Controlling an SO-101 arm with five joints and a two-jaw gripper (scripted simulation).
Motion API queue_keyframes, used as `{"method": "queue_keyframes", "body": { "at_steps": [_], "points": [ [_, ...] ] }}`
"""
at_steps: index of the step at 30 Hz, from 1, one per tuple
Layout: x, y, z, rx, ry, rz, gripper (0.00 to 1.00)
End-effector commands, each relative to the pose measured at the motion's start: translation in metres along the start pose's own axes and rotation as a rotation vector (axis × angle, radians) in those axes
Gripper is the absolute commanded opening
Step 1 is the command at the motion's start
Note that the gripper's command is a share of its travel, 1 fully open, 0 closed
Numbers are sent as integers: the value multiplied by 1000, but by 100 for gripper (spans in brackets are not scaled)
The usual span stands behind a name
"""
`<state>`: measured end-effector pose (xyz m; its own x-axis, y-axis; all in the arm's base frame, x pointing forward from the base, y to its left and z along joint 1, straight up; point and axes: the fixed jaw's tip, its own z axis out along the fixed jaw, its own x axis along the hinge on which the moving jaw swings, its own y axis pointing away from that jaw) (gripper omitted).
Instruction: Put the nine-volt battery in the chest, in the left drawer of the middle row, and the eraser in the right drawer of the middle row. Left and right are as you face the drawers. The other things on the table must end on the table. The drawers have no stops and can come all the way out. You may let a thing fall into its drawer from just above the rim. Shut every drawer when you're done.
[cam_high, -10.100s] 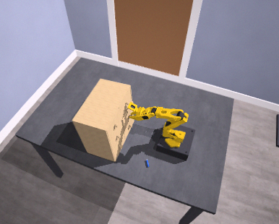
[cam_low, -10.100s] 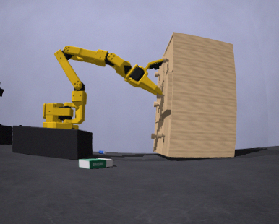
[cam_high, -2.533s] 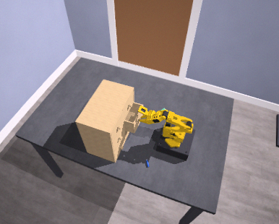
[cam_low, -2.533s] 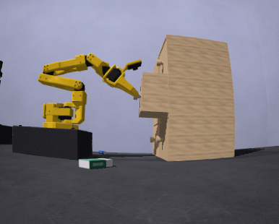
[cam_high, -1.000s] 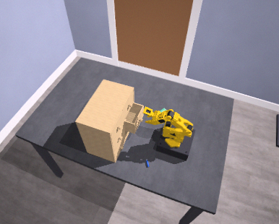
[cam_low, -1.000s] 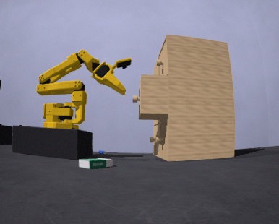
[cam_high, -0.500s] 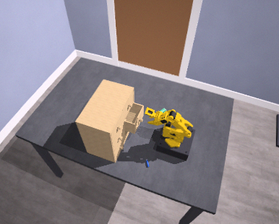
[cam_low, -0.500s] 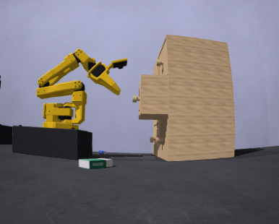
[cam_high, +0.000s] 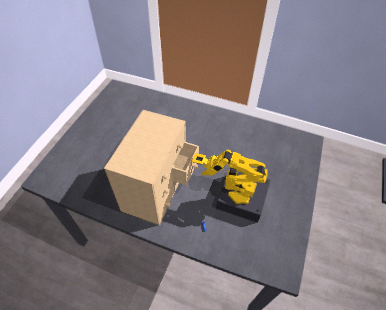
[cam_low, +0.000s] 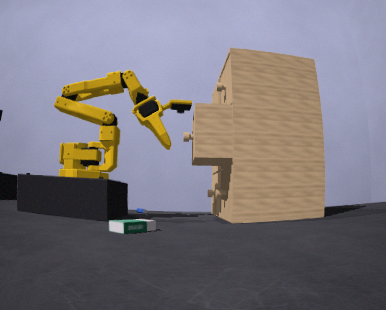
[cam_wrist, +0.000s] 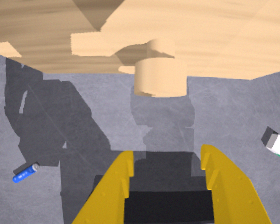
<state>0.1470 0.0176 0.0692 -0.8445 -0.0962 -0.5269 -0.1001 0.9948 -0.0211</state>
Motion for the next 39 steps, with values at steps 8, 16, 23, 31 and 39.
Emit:
{"method": "queue_keyframes", "body": {
  "at_steps": [8, 16, 23, 31, 39],
  "points": [
    [2, 2, 7, -8, 34, -16, 21],
    [2, 2, 7, -8, 34, -16, 21],
    [-32, 0, -39, 1, -158, -8, 23],
    [-48, -1, -108, 12, -414, 1, 24],
    [-47, -1, -128, 15, -489, 4, 25]
  ]
}}
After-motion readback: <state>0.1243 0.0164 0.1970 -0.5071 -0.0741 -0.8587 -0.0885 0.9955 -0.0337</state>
